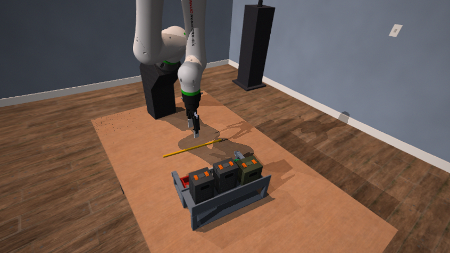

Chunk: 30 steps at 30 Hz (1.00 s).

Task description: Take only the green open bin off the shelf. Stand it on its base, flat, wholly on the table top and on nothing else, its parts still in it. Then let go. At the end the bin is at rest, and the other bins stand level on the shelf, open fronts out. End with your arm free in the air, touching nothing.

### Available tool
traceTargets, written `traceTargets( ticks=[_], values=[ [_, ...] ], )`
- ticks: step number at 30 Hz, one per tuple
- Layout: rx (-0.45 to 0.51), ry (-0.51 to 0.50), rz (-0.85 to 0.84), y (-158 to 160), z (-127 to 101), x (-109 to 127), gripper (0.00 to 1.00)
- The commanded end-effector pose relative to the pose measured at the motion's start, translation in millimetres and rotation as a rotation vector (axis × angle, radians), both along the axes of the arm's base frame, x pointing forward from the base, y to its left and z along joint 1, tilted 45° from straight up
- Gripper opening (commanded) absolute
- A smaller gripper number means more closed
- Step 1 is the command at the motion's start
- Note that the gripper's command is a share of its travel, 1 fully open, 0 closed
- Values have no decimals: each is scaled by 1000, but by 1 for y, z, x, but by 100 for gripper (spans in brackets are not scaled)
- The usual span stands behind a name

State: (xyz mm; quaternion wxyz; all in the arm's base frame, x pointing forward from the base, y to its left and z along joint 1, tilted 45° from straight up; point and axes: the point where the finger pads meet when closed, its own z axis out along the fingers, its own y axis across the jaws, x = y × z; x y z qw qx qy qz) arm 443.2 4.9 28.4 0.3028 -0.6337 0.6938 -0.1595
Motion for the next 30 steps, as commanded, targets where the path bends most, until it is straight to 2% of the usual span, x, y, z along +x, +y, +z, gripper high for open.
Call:
traceTargets(
  ticks=[1,9,10,14,26,27,30],
  values=[
    [-57,-88,-65,1,-1,0,57],
    [-57,-88,-65,1,-1,0,57],
    [-11,-18,-13,0,0,0,57],
    [-57,-88,-65,1,-1,0,57],
    [-57,-88,-65,1,-1,0,57],
    [-11,-18,-13,0,0,0,57],
    [-46,-71,-52,0,0,0,57]
  ],
)
